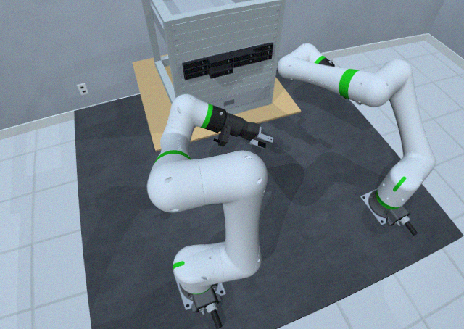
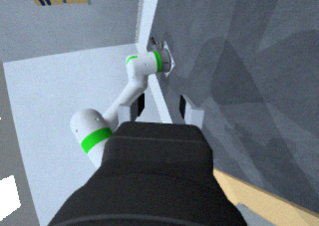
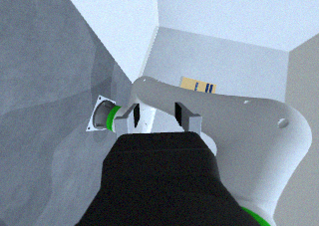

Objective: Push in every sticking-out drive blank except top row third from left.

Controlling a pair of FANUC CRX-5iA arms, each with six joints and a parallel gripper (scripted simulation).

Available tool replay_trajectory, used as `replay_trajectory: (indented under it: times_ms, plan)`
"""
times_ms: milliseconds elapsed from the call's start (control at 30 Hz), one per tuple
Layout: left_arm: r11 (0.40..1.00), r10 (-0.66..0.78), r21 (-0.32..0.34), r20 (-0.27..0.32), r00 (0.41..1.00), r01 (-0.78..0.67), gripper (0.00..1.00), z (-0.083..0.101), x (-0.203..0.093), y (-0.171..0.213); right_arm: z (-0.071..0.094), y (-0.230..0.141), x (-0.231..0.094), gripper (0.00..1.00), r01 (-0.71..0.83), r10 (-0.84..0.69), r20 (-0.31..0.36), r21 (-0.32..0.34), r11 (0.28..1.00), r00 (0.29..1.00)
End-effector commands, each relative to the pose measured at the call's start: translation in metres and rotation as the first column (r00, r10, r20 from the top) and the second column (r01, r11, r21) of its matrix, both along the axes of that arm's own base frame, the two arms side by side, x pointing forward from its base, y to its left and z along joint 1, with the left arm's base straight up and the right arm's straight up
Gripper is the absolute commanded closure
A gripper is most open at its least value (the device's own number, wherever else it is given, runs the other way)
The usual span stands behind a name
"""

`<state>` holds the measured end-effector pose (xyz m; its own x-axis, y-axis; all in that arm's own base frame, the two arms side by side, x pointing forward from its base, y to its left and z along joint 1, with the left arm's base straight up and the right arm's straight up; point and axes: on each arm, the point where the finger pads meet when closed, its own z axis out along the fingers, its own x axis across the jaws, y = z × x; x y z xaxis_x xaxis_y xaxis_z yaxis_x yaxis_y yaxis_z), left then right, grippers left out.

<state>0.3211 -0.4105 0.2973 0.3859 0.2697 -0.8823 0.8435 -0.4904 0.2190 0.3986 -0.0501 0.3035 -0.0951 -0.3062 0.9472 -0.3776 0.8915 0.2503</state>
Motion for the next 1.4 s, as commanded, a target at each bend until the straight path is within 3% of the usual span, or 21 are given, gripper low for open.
replay_trajectory:
  times_ms: [0,833,1367]
  plan:
    - [1.0,0.0,-0.001,0.001,1.0,0.0,0.0,0.001,0.0,0.0,0.001,0.0,0.0,0.0,0.0,0.0,0.002,0.0,1.0,1.0]
    - [1.0,0.0,-0.001,0.001,1.0,0.0,0.0,0.001,0.0,0.0,0.001,-0.002,0.0,0.0,0.006,-0.006,0.008,-0.005,1.0,1.0]
    - [1.0,0.0,-0.001,0.001,1.0,0.0,0.0,0.001,0.0,0.0,-0.003,-0.028,-0.006,0.0,0.088,-0.083,0.084,-0.06,0.994,0.993]
